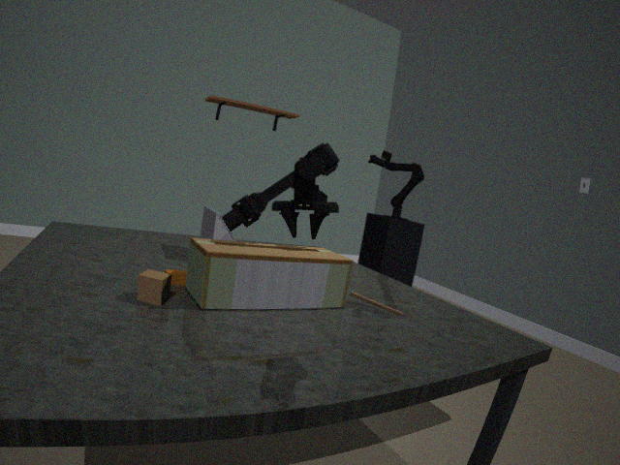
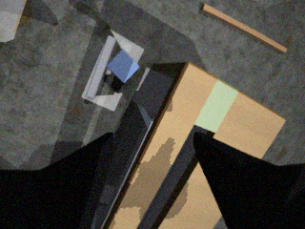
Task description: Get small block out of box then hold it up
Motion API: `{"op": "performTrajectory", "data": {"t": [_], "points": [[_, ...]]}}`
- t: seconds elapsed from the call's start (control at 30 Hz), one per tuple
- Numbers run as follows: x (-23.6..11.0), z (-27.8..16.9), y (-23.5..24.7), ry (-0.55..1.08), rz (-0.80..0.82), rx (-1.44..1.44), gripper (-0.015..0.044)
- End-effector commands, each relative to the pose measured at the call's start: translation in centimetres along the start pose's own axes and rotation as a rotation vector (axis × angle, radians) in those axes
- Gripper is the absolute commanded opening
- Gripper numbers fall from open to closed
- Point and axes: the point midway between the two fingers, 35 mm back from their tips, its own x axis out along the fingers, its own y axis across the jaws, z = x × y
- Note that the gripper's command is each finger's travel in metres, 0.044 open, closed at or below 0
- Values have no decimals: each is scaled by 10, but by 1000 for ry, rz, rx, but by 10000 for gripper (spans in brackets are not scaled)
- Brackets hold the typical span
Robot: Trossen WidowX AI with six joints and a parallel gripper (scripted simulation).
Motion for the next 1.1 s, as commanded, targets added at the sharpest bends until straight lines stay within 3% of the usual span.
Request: {"op": "performTrajectory", "data": {"t": [0.0, 0.27, 0.57, 0.83, 1.07], "points": [[-2, 19, 3, 98, -36, -373, 285], [-7, 52, 9, 334, -79, -1141, 285], [-6, 52, 10, 339, -78, -1158, 285], [78, 49, 25, 339, -79, -1160, 285], [87, 50, 27, 338, -85, -1159, 285]]}}
